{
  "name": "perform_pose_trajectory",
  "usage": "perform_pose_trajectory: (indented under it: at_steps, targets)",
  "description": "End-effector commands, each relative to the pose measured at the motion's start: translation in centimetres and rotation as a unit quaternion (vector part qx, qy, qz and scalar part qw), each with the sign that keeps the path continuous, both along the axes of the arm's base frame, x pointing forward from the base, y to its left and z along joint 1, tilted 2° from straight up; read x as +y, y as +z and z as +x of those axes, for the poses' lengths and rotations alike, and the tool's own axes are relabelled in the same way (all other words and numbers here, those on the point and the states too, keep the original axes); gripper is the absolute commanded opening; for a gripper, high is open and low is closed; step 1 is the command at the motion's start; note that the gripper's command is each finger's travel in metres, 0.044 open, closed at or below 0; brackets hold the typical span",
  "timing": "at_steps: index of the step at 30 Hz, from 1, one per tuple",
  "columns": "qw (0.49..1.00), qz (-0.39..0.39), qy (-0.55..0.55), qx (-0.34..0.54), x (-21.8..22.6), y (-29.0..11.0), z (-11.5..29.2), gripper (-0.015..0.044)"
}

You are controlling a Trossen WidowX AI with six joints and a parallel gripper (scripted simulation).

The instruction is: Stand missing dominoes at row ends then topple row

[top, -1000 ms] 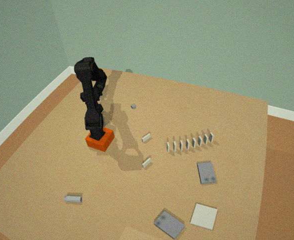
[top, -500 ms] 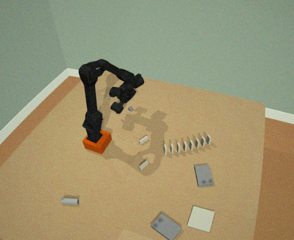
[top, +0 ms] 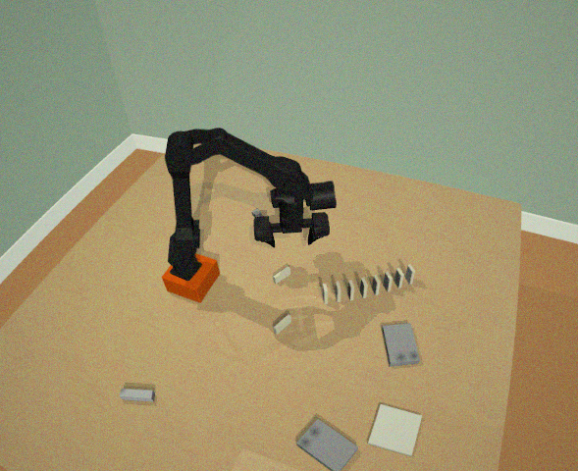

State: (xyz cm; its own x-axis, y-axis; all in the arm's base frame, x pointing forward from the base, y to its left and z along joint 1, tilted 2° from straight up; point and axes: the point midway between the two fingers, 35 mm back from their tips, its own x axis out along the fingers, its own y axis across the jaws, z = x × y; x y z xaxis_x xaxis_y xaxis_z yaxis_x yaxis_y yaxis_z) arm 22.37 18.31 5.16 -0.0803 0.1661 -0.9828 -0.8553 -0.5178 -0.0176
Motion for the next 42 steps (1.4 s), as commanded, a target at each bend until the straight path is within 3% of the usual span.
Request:
perform_pose_trajectory:
  at_steps: [1,6,11,17,24,42]
  targets:
    - [0.992,-0.026,-0.126,-0.006,-4.7,0.5,3.8,0.044]
    - [0.954,-0.056,-0.295,-0.018,-12.4,1.7,7.5,0.044]
    - [0.911,-0.077,-0.404,-0.024,-18.7,2.5,8.2,0.044]
    - [0.909,-0.078,-0.408,-0.024,-18.9,1.9,8.3,0.044]
    - [0.909,-0.078,-0.408,-0.023,-18.7,-3.9,7.9,0.044]
    - [0.909,-0.078,-0.408,-0.023,-18.6,-5.5,8.1,0.044]
